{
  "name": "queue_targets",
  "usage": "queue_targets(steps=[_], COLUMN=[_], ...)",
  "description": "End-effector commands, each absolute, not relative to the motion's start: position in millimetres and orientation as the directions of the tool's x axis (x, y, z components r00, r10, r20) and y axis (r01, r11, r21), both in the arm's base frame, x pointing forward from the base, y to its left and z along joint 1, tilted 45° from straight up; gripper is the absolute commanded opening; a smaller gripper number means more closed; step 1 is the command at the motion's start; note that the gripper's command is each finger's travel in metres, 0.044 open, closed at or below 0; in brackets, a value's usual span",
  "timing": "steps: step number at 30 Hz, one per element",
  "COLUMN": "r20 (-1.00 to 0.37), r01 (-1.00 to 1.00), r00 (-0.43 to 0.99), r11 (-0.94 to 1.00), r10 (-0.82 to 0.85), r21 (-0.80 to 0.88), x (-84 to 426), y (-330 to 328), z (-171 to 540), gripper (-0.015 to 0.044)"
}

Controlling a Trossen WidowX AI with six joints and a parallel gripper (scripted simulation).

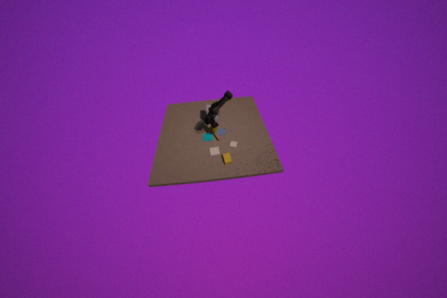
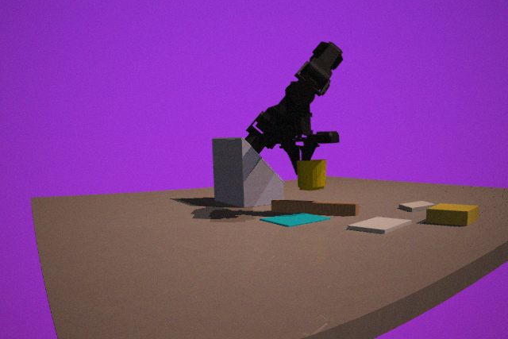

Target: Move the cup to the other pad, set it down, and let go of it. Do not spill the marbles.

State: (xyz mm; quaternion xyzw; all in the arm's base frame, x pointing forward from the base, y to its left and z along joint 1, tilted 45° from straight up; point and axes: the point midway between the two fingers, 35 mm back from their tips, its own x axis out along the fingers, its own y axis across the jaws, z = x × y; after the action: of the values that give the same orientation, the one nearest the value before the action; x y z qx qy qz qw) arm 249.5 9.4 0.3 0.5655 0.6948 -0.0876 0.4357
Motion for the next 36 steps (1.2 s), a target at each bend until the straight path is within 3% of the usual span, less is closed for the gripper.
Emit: queue_targets(steps=[1,36], r20=[-0.707,-0.71], r01=[0.86,0.859], r00=[0.018,0.02], r11=[0.35,0.351], r10=[0.707,0.704], r21=[0.371,0.373], x=[255.2,284.9], y=[2.7,-39.7], z=[-6.1,-44.3], gripper=[0.0,0.0])
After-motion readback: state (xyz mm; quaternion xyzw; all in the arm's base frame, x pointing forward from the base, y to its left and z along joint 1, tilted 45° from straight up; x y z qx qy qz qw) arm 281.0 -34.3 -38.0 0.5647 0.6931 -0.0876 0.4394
